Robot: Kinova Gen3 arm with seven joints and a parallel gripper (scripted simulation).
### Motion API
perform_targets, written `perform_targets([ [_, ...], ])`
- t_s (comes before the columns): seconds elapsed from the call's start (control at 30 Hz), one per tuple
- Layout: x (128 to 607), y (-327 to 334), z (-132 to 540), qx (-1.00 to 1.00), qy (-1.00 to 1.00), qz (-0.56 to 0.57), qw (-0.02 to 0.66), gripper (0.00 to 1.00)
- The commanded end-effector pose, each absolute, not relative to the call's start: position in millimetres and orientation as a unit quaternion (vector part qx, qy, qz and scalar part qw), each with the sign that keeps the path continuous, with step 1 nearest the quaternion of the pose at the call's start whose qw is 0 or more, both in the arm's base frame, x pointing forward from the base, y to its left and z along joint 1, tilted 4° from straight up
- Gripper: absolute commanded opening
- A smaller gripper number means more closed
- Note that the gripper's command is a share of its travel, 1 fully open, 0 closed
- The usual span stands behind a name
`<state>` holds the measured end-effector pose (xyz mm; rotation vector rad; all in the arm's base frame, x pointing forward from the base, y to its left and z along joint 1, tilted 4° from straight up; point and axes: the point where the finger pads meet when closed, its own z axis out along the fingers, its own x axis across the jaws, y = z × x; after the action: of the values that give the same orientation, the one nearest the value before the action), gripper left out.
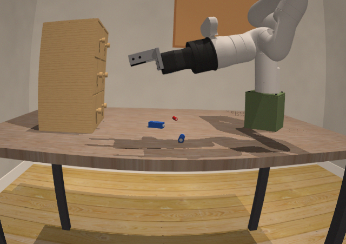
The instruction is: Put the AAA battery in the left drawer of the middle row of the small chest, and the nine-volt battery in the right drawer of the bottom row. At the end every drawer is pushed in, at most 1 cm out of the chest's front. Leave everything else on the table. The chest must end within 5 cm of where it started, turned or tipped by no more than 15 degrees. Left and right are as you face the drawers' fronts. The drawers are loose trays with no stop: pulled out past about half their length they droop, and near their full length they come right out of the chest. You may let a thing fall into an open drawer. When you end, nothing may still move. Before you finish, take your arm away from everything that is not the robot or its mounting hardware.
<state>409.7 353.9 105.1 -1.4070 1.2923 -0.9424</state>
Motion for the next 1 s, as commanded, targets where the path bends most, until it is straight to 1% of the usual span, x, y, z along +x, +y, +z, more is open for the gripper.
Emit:
perform_targets([
  [0.0, 411.7, 352.8, 98.3, -0.577, 0.521, -0.399, 0.487, 1.00],
  [0.33, 415.0, 353.2, 93.5, -0.560, 0.508, -0.415, 0.506, 1.00],
  [0.8, 415.8, 353.1, 92.3, -0.557, 0.505, -0.418, 0.510, 1.00],
  [0.83, 415.8, 353.1, 92.3, -0.557, 0.505, -0.418, 0.510, 0.67],
  [0.97, 415.8, 353.1, 92.3, -0.557, 0.505, -0.418, 0.510, 0.67],
])
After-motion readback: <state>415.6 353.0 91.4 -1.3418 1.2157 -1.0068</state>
